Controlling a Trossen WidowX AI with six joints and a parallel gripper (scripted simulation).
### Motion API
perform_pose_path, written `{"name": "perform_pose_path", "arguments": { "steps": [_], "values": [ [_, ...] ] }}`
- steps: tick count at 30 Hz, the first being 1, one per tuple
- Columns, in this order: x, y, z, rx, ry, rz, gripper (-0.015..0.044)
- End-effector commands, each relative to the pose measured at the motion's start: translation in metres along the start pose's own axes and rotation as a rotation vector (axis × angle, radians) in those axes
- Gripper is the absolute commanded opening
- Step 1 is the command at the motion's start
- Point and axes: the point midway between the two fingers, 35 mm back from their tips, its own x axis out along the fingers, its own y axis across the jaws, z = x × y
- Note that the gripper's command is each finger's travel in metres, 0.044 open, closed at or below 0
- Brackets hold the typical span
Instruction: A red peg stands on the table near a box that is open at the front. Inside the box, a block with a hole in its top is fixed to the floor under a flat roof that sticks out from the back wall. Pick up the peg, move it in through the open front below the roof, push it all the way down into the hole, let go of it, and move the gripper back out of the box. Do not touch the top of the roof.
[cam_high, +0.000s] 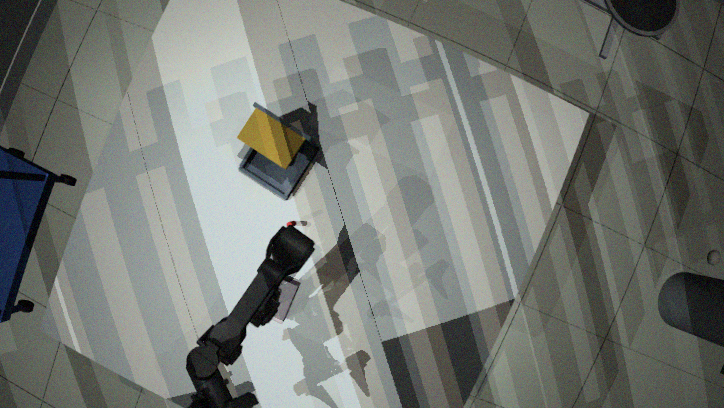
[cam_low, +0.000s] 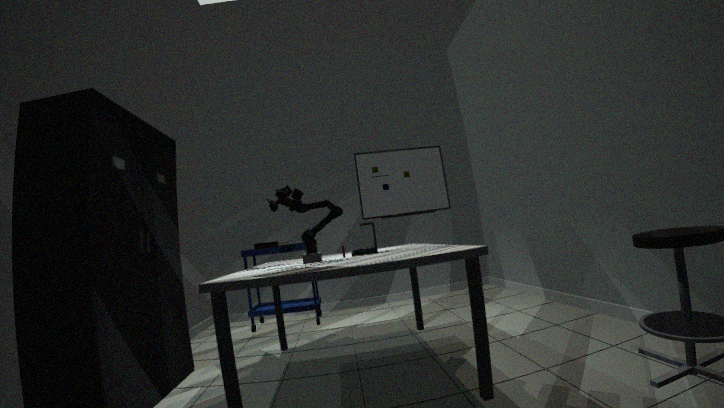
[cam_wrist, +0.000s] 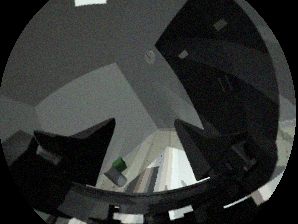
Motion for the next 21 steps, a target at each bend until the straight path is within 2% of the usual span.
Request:
{"name": "perform_pose_path", "arguments": {
  "steps": [1,2,21],
  "values": [
    [0.0,-0.001,0.0,-0.003,-0.003,-0.003,0.0426],
    [-0.001,-0.003,0.002,-0.012,-0.01,-0.013,0.044],
    [-0.049,-0.071,0.048,-0.366,-0.233,-0.423,0.044]
  ]
}}
